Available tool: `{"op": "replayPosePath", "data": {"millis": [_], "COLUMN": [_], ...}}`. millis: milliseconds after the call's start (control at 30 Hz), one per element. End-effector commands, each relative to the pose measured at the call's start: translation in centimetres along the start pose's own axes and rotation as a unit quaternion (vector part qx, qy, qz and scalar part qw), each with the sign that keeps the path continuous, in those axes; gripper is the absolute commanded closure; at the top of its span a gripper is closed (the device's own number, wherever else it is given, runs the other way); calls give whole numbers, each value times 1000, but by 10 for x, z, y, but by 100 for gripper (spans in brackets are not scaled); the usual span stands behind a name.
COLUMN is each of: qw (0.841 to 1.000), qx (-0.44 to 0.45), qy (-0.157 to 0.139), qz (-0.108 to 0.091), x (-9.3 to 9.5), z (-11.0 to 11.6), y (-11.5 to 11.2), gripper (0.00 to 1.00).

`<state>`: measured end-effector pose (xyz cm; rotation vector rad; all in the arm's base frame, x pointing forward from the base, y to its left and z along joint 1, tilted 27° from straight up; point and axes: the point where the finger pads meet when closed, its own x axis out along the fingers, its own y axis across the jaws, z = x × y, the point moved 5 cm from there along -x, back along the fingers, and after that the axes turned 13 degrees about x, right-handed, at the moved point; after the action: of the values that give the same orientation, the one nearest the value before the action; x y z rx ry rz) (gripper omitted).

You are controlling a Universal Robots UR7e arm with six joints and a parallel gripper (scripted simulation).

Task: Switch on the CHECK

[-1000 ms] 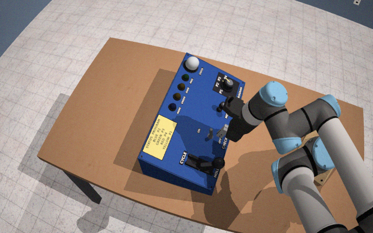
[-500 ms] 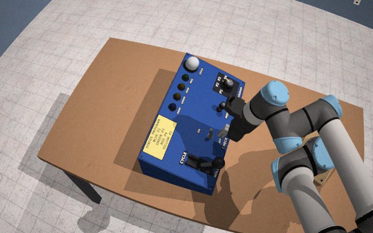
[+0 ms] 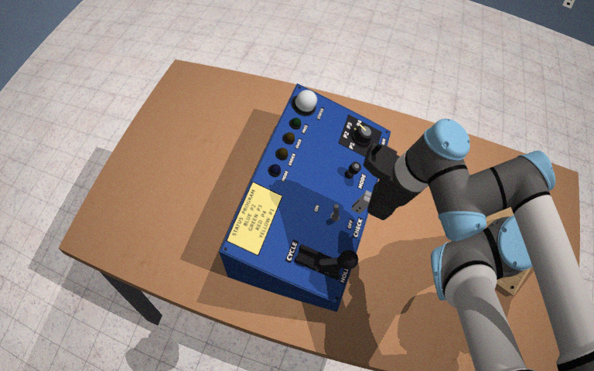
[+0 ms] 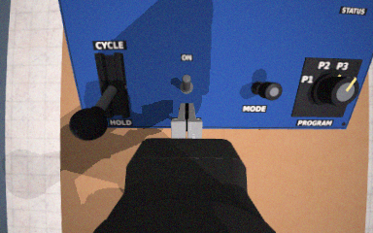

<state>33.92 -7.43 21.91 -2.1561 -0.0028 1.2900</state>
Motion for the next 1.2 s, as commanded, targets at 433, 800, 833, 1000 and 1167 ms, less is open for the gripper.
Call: {"op": "replayPosePath", "data": {"millis": [433,800,833,1000,1167], "qw": [1000,1000,1000,1000,1000], "qx": [-1,-1,-1,-1,-1], "qy": [0,0,0,-1,0], "qz": [1,1,1,0,0], "x": [-61,-82,-82,-85,-85], "z": [0,0,0,0,0], "y": [-1,-1,-1,0,0], "gripper": [100,100,100,100,0]}}
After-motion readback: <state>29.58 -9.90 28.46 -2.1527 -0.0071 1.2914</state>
